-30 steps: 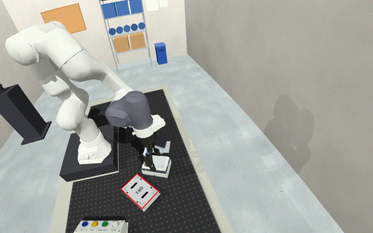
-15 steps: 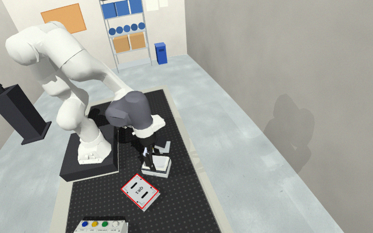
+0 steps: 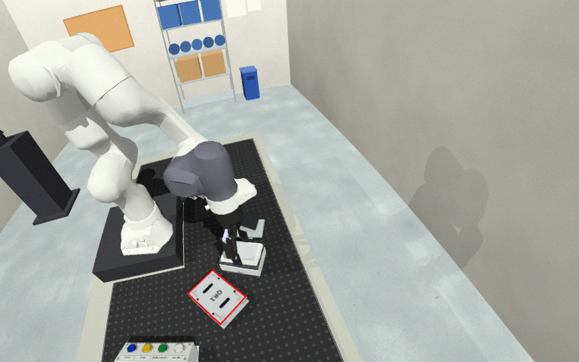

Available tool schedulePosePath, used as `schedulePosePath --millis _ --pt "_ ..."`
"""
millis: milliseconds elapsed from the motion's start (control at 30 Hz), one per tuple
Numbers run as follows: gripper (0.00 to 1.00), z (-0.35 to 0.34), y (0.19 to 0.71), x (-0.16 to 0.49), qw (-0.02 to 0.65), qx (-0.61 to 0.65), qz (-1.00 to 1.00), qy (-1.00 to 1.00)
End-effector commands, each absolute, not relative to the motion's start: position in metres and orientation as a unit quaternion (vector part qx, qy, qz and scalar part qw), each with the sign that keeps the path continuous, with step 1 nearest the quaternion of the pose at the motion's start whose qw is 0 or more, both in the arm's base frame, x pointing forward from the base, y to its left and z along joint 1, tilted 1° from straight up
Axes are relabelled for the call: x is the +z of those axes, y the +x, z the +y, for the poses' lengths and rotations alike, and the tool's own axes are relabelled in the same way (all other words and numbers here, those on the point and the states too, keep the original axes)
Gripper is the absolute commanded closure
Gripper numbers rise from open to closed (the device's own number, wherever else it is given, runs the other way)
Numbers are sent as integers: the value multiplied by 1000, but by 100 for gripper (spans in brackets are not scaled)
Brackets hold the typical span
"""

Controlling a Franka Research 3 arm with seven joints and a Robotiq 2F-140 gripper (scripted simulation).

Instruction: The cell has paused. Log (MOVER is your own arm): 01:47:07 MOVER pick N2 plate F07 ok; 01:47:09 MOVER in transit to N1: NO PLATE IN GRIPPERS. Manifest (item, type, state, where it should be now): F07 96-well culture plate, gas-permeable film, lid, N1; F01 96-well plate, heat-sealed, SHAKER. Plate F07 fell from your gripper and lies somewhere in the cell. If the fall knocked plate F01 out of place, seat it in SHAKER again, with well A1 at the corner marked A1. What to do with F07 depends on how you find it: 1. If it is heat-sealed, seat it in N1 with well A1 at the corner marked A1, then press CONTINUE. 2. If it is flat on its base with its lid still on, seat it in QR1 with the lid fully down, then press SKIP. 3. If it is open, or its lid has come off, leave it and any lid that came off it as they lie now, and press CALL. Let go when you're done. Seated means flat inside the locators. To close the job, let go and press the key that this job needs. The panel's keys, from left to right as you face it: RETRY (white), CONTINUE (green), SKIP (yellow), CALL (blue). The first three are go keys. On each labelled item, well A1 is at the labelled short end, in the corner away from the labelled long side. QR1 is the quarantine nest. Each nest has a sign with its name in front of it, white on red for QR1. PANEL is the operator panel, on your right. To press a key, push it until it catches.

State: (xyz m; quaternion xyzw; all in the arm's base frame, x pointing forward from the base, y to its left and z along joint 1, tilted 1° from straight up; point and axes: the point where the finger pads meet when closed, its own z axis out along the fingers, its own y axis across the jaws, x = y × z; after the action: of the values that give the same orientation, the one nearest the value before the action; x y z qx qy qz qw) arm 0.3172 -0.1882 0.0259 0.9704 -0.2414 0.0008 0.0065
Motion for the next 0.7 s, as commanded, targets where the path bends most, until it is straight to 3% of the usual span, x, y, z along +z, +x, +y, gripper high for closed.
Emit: schedulePosePath --millis 0,667 --pt "90 -189 317 27 7 1 -240 971" --pt "90 -189 317 33 7 1 -240 971"
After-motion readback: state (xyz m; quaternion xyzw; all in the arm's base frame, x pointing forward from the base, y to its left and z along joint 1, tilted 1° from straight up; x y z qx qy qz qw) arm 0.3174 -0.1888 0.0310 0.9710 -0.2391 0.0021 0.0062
